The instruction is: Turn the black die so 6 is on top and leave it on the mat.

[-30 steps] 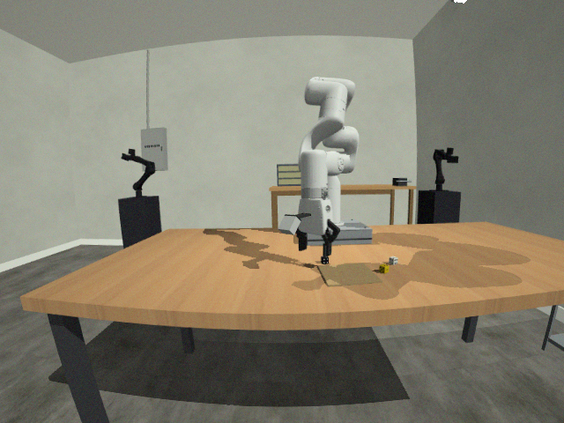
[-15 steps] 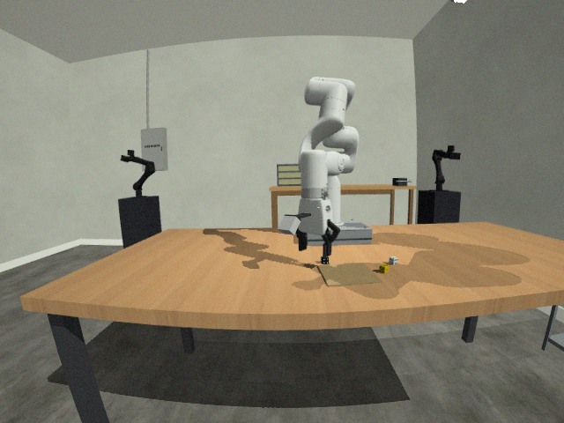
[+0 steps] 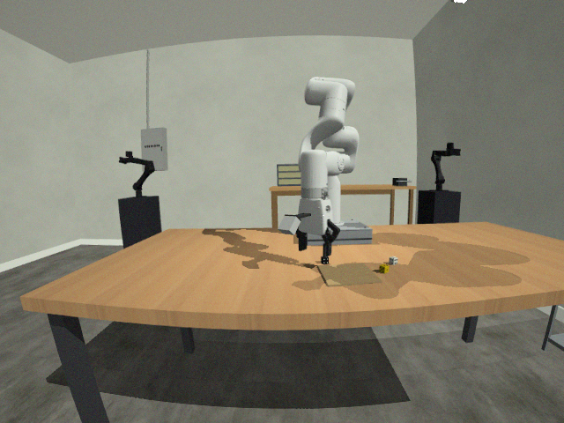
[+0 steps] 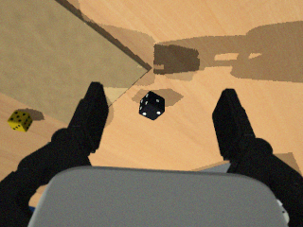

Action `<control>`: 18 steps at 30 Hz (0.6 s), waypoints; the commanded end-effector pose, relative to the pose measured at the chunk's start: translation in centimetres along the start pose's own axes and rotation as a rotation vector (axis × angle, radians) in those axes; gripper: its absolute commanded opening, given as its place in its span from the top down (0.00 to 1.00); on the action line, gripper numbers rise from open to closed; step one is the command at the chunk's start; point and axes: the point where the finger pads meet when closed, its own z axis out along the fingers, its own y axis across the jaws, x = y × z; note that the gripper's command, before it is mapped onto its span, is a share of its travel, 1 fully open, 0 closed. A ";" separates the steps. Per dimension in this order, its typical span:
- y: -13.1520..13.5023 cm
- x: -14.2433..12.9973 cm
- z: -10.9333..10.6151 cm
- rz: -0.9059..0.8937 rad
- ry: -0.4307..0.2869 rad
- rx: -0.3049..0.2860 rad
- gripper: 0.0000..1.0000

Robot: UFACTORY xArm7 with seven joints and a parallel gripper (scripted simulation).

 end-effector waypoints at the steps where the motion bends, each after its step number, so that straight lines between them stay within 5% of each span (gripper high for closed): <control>1: -0.2 0.1 -0.1 0.000 0.003 0.002 0.00; 9: -2.1 -0.4 -0.1 0.000 0.003 0.002 0.00; 18: -9.0 -2.0 -0.1 0.000 0.003 0.002 0.00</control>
